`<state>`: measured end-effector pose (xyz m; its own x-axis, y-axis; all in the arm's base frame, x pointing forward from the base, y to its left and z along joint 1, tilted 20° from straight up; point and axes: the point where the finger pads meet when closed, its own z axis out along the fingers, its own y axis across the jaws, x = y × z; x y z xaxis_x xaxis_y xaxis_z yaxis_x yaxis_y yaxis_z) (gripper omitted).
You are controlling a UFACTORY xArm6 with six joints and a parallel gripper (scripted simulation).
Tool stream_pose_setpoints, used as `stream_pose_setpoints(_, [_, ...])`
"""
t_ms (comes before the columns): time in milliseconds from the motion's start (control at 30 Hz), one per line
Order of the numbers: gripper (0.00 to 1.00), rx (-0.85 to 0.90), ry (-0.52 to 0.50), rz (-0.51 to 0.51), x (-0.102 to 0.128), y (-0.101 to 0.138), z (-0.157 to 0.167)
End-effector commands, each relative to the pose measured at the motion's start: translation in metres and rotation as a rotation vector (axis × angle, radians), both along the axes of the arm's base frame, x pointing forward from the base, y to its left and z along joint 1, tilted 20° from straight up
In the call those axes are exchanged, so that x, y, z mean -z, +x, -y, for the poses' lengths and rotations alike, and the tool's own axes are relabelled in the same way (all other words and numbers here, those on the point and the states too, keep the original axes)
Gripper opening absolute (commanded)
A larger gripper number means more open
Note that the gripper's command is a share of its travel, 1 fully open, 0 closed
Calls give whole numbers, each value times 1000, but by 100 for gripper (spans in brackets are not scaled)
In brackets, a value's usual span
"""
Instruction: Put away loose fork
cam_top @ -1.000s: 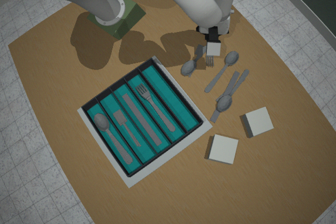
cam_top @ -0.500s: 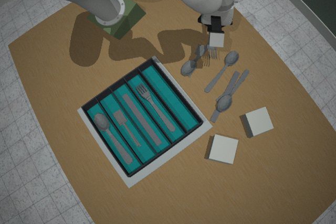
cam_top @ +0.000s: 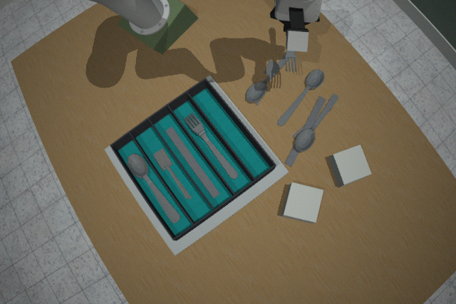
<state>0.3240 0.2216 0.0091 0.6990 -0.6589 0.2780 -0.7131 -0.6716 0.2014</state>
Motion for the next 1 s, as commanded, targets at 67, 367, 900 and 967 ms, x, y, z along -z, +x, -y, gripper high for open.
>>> stream_pose_setpoints(67, [5,0,2,2,-6,0,-3])
stream_pose_setpoints(367, [5,0,2,2,-10,0,-4])
stream_pose_setpoints(900, [5,0,2,2,-10,0,-4])
stream_pose_setpoints(967, [5,0,2,2,-10,1,-4])
